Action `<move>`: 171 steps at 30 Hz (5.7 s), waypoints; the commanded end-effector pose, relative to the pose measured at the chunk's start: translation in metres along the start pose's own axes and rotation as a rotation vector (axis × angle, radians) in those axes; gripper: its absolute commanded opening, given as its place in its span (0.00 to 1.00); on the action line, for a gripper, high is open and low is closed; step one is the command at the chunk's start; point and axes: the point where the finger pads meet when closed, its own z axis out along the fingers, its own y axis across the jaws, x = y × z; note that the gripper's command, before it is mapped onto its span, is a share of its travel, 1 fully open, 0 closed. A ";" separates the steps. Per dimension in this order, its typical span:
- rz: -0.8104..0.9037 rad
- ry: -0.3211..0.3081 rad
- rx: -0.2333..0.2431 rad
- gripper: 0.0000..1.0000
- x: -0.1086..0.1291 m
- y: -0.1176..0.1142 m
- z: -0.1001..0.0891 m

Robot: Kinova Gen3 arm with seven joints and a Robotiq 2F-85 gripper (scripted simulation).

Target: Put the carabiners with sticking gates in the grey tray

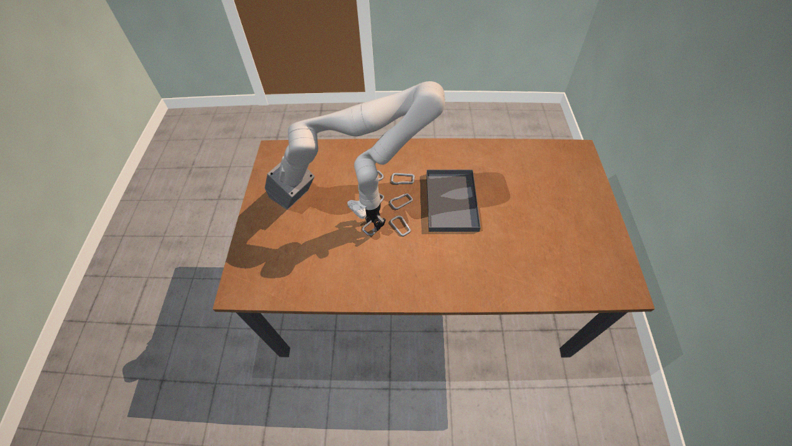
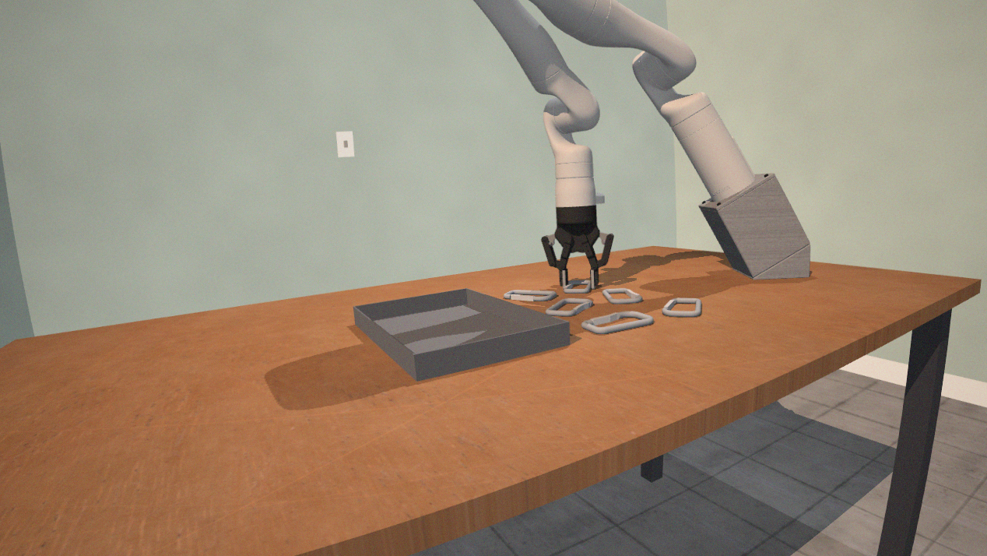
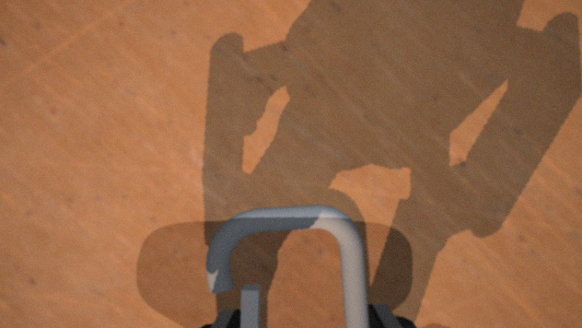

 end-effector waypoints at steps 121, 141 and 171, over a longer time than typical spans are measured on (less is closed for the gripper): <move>-0.010 0.006 0.000 1.00 0.001 0.003 -0.071; -0.009 0.006 0.001 1.00 0.001 0.003 -0.083; -0.009 0.006 -0.001 1.00 0.001 0.004 -0.083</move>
